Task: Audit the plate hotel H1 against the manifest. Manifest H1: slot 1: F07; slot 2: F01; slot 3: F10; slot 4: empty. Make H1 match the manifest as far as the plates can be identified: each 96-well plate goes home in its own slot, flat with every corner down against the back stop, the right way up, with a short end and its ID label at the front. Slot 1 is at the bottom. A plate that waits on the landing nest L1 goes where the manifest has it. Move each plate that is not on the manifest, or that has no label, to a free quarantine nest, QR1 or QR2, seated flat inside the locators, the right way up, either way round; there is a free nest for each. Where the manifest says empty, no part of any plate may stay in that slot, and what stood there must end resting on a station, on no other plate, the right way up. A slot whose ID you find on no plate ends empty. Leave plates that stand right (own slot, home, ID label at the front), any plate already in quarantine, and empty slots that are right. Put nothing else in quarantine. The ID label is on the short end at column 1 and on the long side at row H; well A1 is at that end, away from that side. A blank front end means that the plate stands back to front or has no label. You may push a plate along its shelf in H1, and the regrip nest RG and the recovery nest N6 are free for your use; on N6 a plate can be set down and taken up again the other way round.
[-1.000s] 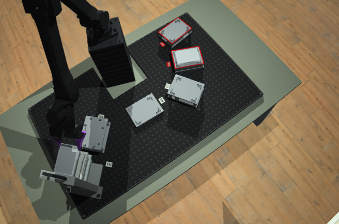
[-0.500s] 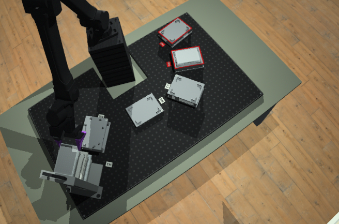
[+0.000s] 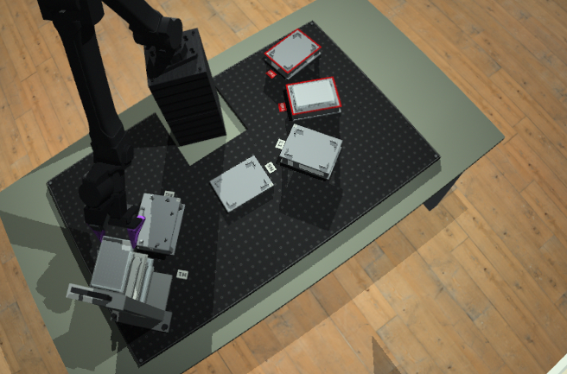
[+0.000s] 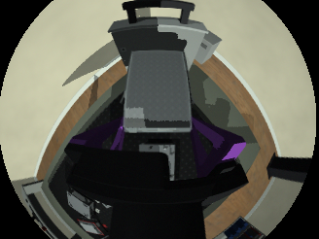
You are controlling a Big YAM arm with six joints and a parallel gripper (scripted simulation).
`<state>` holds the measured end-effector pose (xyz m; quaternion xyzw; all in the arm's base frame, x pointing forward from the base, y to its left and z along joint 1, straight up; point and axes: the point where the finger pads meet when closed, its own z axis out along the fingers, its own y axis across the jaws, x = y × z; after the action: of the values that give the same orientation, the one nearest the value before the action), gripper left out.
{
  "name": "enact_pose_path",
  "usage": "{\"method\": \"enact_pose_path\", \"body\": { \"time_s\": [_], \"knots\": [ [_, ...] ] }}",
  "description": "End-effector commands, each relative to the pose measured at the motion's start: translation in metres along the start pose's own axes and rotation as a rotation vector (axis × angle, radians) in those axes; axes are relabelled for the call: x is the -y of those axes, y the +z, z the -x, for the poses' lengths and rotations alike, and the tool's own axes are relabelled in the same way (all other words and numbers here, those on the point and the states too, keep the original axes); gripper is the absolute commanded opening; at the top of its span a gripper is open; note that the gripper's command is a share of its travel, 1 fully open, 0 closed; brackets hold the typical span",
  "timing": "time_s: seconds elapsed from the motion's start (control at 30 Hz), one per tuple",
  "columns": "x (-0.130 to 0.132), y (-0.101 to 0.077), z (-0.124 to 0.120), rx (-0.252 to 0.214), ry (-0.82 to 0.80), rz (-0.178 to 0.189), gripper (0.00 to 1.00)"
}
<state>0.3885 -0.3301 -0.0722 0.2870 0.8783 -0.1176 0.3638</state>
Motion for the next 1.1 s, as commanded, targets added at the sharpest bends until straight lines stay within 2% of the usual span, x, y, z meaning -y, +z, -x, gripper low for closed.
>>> {"method": "enact_pose_path", "body": {
  "time_s": [0.0, 0.4, 0.43, 0.5, 0.97, 1.0, 1.07],
  "knots": [
    [0.004, -0.010, 0.018, 0.055, 0.013, -0.007, 0.86],
    [0.006, -0.019, 0.008, 0.053, 0.008, -0.009, 0.86],
    [0.004, -0.020, 0.004, 0.040, 0.006, -0.006, 0.86],
    [0.005, -0.022, 0.005, 0.053, 0.005, -0.008, 0.86],
    [0.006, -0.033, -0.007, 0.052, -0.003, -0.010, 0.86],
    [0.003, -0.034, -0.011, 0.040, -0.003, -0.005, 0.86],
    [0.005, -0.036, -0.010, 0.052, -0.004, -0.008, 0.86]
  ]
}}
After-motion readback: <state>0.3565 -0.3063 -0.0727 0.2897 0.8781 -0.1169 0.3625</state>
